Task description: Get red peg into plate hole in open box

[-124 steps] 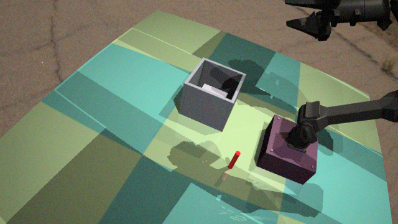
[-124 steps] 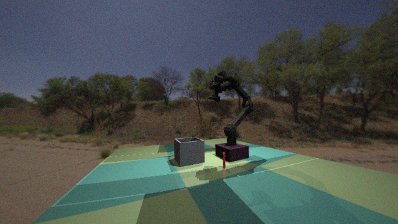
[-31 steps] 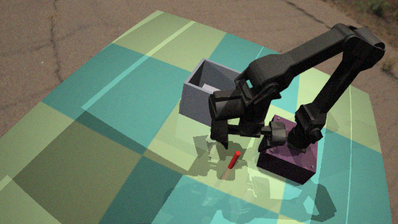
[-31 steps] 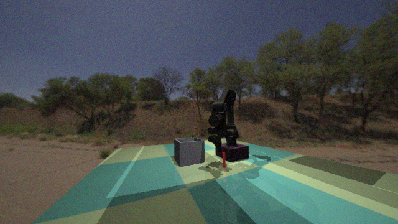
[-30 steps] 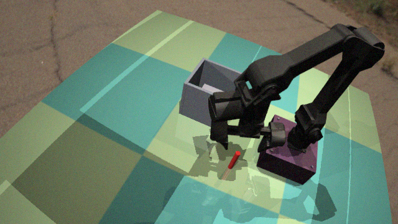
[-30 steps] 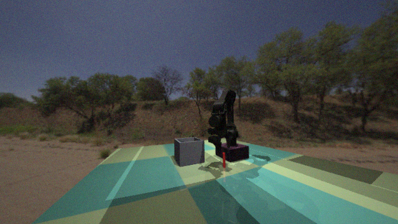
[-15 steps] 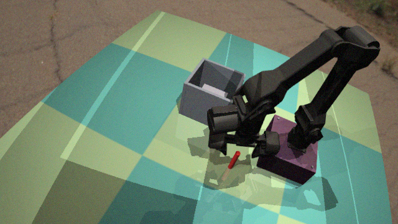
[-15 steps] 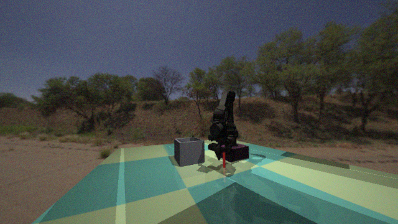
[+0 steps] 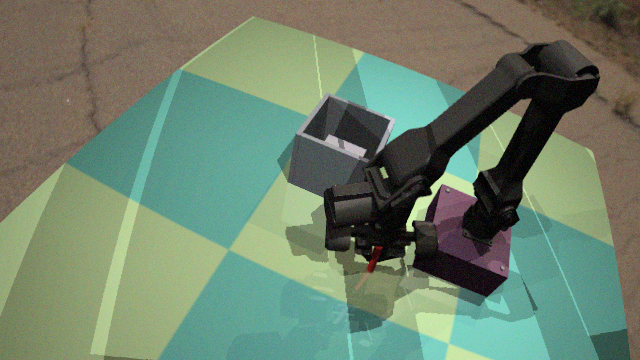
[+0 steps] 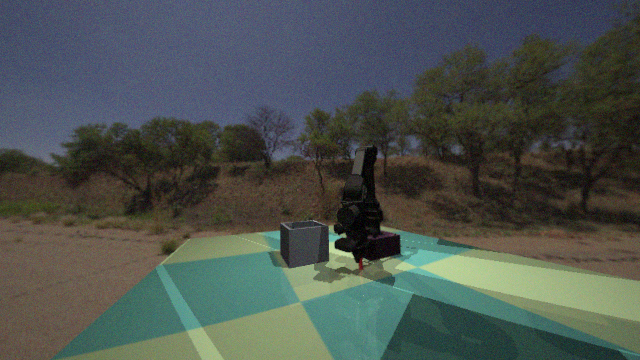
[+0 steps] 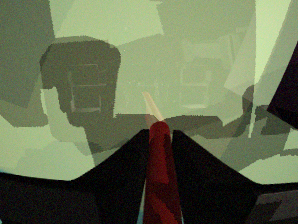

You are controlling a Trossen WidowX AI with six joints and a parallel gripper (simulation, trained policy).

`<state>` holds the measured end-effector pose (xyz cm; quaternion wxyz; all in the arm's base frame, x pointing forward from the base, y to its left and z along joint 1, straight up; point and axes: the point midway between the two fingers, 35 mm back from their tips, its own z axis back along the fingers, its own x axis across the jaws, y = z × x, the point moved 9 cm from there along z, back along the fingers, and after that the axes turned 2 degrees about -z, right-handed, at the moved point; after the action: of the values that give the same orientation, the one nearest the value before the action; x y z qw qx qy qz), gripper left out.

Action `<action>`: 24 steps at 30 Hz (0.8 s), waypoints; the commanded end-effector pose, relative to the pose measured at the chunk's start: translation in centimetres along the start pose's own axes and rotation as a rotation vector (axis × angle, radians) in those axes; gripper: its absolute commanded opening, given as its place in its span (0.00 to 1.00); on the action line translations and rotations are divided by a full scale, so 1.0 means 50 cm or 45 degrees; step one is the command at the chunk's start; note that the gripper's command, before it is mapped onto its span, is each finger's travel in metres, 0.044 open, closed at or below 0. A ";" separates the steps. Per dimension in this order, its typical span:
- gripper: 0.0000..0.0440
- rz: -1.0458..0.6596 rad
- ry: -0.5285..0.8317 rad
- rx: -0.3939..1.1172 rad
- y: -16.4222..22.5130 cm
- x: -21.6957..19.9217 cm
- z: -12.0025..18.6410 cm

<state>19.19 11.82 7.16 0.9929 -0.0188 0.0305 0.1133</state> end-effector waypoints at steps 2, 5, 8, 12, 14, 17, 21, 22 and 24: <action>0.00 0.009 -0.027 0.015 0.000 0.009 0.003; 0.00 0.000 -0.061 0.022 -0.002 0.014 0.015; 0.00 -0.012 -0.090 0.031 -0.003 0.017 0.029; 0.00 -0.029 -0.133 0.046 -0.006 0.022 0.050; 0.00 -0.036 -0.158 0.054 -0.008 0.025 0.062; 0.00 -0.044 -0.197 0.066 -0.011 0.030 0.082; 0.00 -0.047 -0.251 0.080 -0.017 0.037 0.112; 0.00 -0.047 -0.264 0.083 -0.019 0.039 0.120; 0.00 -0.045 -0.290 0.085 -0.023 0.042 0.136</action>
<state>21.53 11.64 12.59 0.9933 0.0229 -0.0618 0.0946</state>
